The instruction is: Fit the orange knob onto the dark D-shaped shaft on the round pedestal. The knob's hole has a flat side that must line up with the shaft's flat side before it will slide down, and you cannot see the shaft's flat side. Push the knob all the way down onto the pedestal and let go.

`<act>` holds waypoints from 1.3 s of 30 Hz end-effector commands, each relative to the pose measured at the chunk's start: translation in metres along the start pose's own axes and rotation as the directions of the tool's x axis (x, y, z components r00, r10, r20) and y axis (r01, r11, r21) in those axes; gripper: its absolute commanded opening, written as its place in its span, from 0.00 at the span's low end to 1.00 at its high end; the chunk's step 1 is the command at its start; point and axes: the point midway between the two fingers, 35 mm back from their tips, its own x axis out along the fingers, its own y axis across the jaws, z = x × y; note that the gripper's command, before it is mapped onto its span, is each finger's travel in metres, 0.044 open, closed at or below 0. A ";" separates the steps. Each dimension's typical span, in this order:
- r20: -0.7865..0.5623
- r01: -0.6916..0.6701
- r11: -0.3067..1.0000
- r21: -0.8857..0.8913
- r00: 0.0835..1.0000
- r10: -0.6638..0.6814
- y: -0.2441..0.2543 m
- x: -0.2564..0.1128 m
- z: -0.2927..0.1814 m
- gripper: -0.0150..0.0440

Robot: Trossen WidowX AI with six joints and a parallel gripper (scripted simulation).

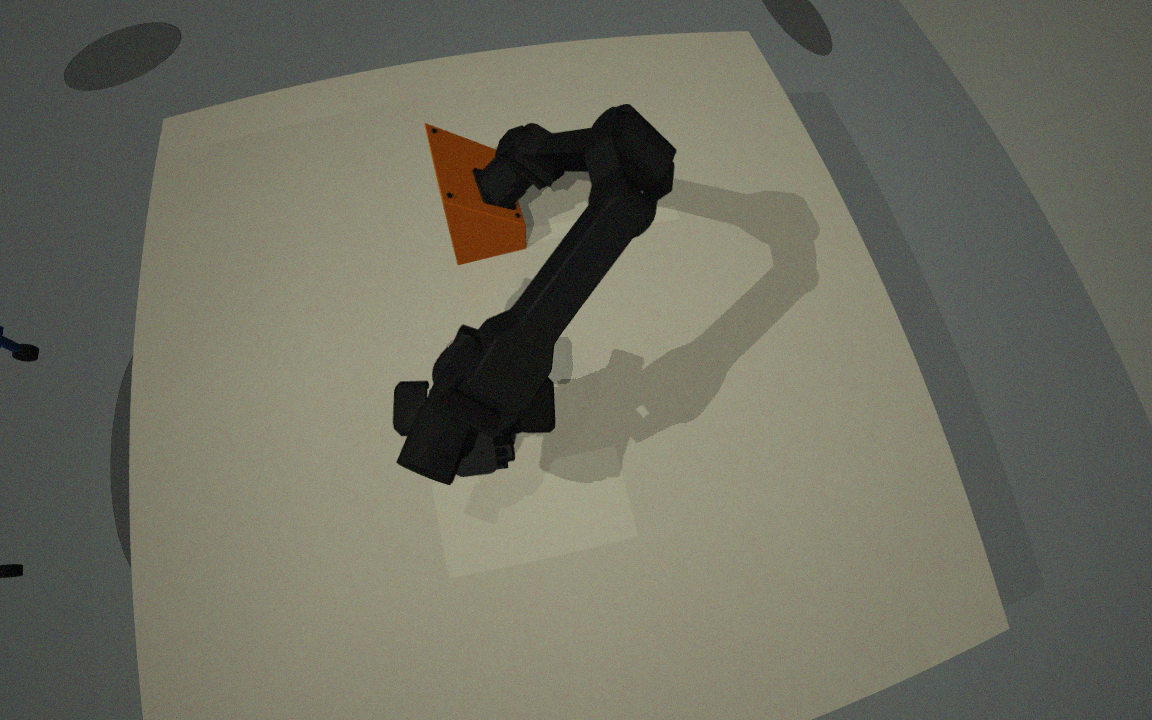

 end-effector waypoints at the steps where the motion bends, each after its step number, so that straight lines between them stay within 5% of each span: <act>1: 0.000 0.002 1.000 0.006 1.000 -0.002 0.000 0.001 0.000 0.25; 39: 0.000 0.002 0.977 0.214 1.000 -0.002 0.000 0.001 0.000 0.25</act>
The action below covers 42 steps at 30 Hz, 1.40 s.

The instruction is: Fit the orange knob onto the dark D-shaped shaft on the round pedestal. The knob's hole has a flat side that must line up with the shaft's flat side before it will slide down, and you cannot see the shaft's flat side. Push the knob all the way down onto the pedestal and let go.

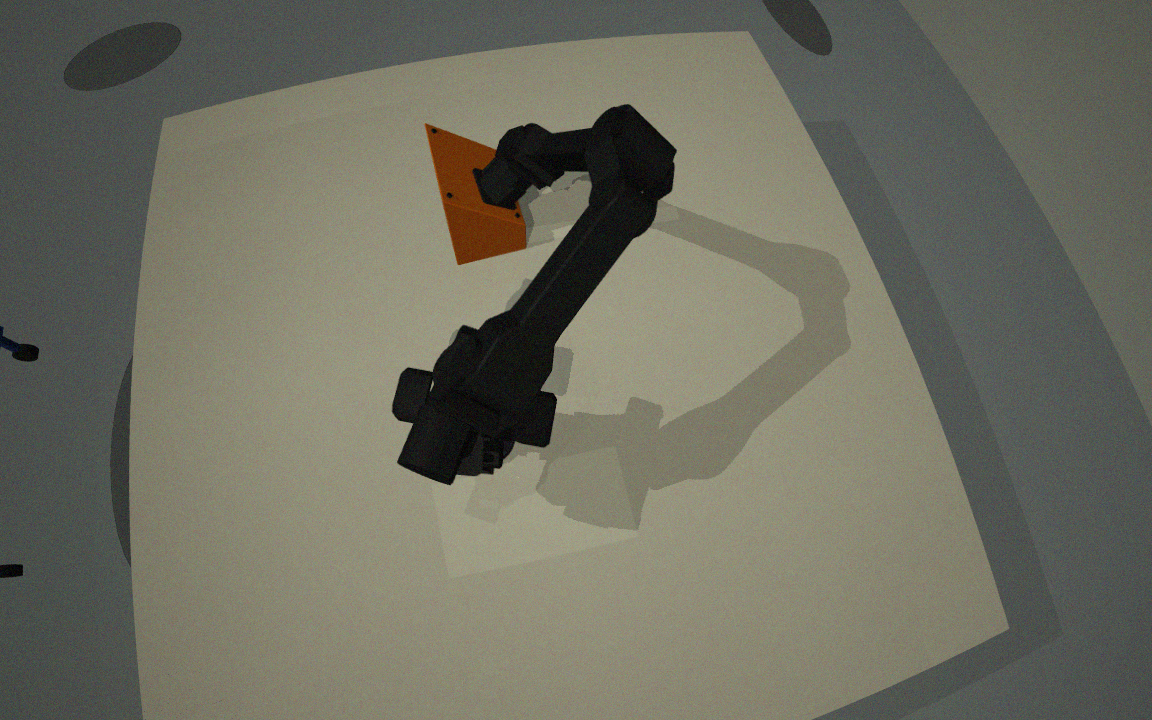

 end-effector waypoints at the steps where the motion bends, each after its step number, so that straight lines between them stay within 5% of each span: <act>1: 0.001 0.001 1.000 0.003 1.000 -0.001 0.000 0.001 0.001 0.25; 14: 0.001 0.001 1.000 0.012 1.000 -0.001 0.000 -0.004 0.001 0.25; 21: 0.001 0.001 0.978 0.211 1.000 -0.001 0.000 -0.002 0.001 0.25; 42: 0.001 0.001 0.978 0.211 1.000 -0.001 0.000 0.001 0.001 0.25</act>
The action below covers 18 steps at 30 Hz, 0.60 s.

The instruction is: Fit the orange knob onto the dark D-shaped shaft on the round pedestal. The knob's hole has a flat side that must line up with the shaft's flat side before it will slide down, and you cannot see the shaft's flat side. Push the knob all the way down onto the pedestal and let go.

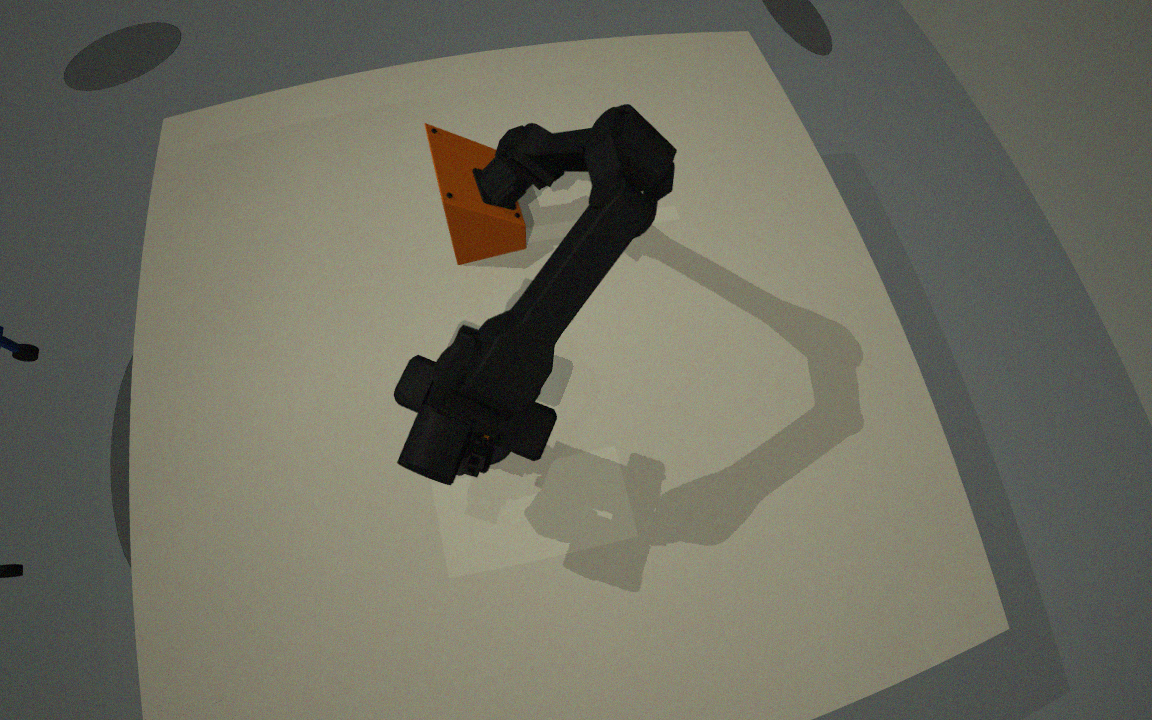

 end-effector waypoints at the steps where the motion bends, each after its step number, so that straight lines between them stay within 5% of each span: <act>1: 0.002 0.001 1.000 0.002 1.000 -0.001 0.000 0.000 0.001 0.25; 18: 0.002 0.000 0.978 0.210 1.000 -0.001 0.000 -0.001 0.000 0.25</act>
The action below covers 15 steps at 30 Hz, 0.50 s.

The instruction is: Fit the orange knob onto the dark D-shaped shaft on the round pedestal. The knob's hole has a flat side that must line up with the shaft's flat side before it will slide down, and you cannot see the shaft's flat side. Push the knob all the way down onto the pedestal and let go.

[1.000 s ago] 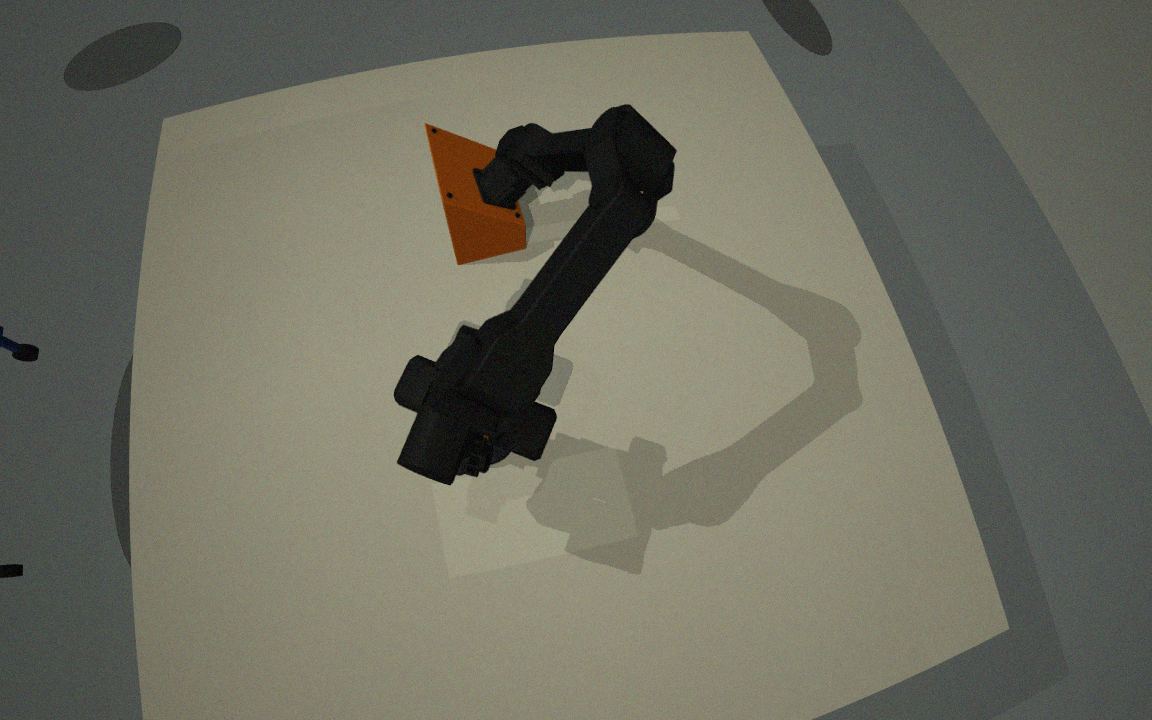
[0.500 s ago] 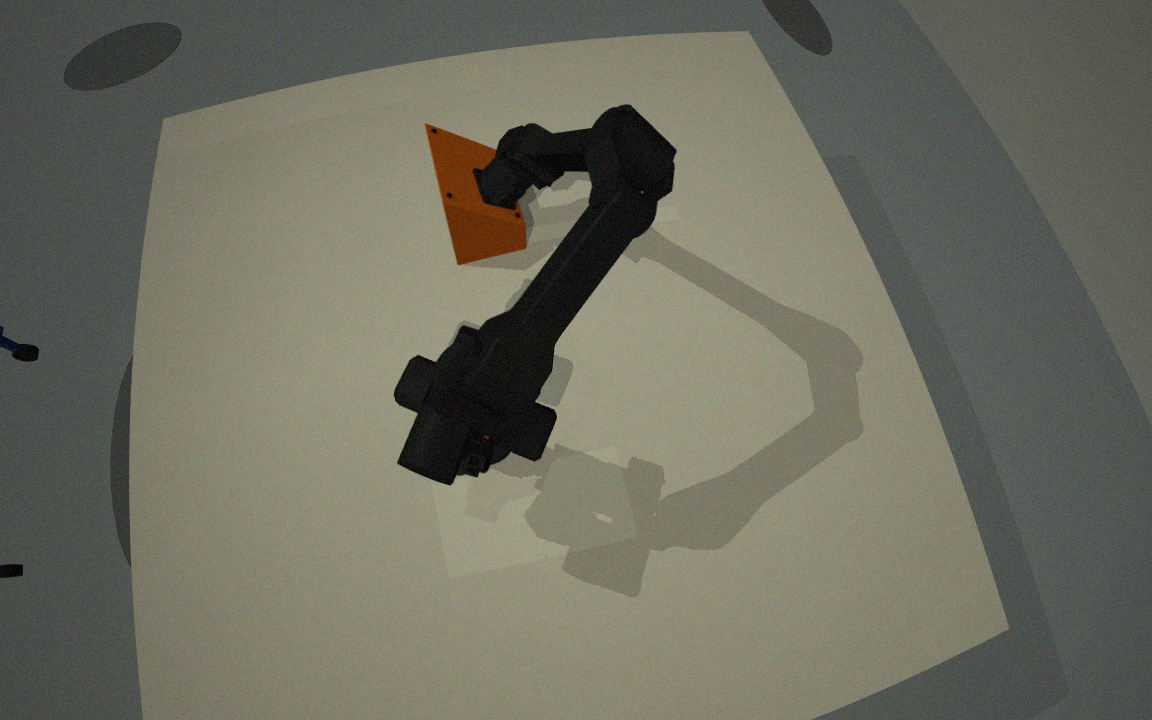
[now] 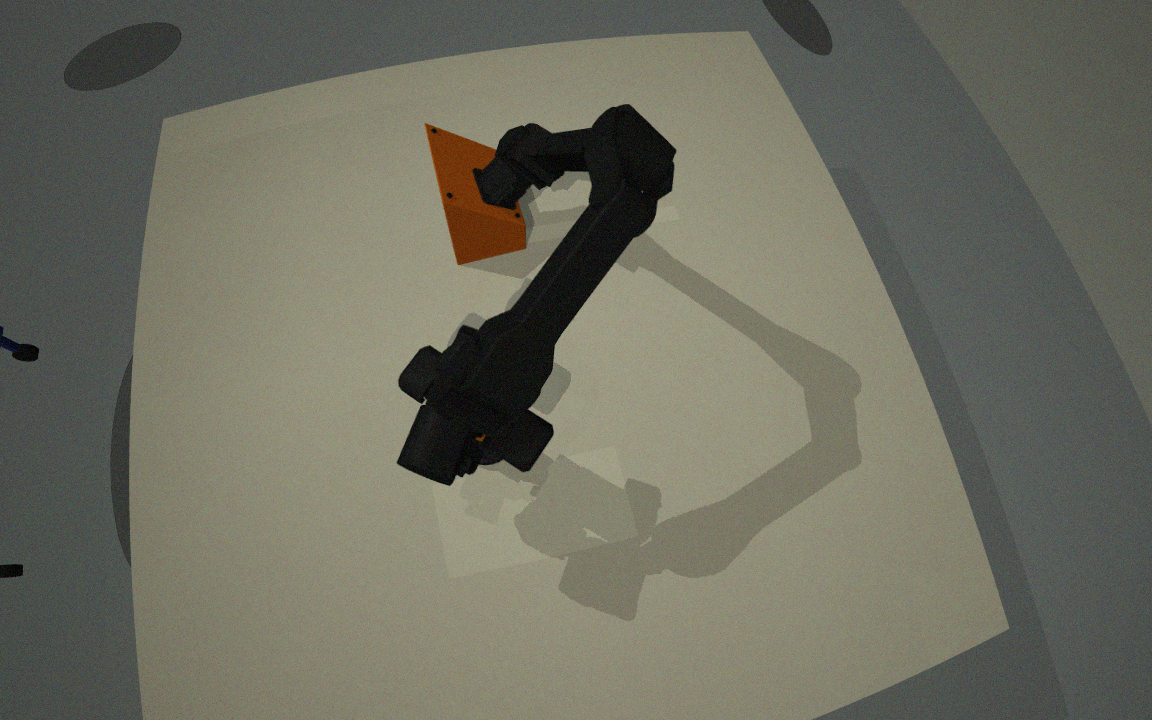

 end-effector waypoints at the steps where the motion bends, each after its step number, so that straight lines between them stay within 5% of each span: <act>1: 0.001 0.001 1.000 0.016 1.000 -0.001 -0.001 0.001 -0.001 0.25; 15: 0.001 0.001 1.000 0.016 1.000 -0.001 0.000 0.003 0.000 0.25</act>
